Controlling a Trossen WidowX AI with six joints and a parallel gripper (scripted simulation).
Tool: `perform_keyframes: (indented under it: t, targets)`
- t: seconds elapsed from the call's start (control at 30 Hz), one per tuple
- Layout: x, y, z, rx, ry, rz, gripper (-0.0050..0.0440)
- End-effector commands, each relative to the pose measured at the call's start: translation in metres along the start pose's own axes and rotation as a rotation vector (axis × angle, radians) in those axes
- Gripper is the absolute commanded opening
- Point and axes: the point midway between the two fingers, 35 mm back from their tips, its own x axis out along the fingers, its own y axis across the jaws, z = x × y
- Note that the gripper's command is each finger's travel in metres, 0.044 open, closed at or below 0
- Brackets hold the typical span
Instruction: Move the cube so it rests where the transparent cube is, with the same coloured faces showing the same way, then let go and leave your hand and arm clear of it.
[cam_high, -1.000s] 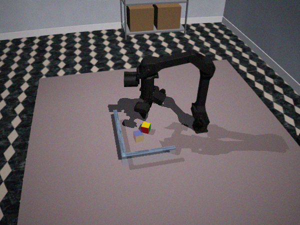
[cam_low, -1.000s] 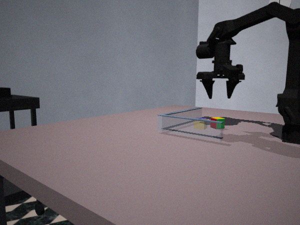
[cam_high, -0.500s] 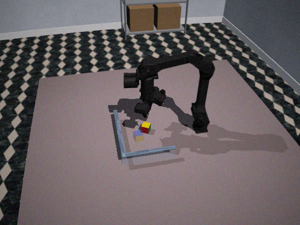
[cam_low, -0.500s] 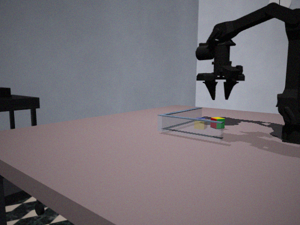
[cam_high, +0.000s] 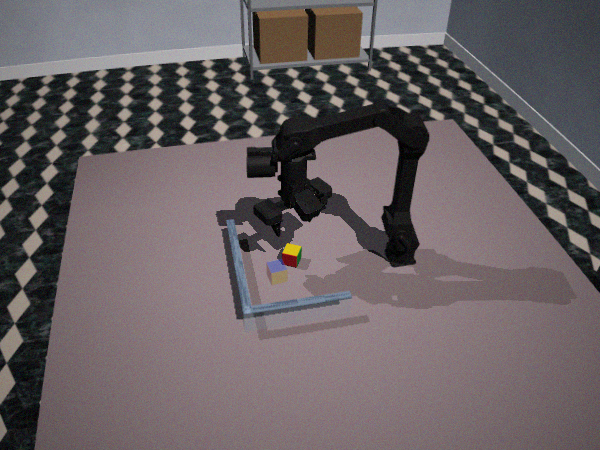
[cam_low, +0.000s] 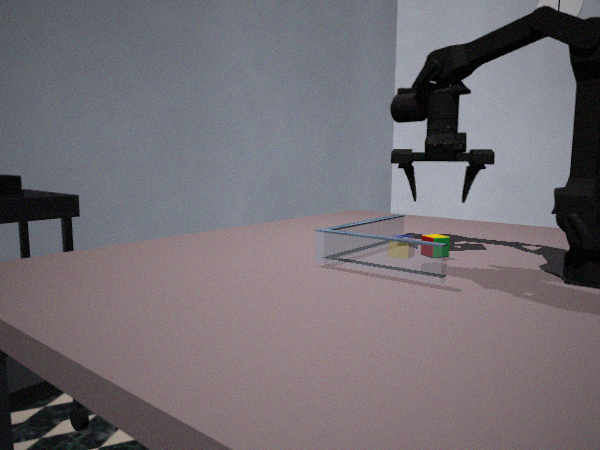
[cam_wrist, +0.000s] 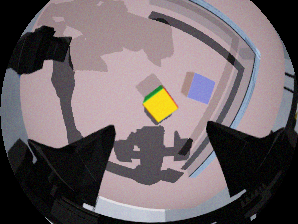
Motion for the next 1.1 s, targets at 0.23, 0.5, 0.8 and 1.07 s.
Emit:
perform_keyframes:
  t: [0.23,0.5,0.8,1.07]
  targets:
    - [0.002,-0.001,-0.001,0.524,0.006,-0.015,0.044]
    - [0.006,-0.002,-0.001,0.901,0.004,-0.018,0.044]
    - [0.009,-0.003,-0.002,1.289,0.0,-0.021,0.044]
    - [0.013,-0.003,-0.002,1.667,-0.004,-0.024,0.044]
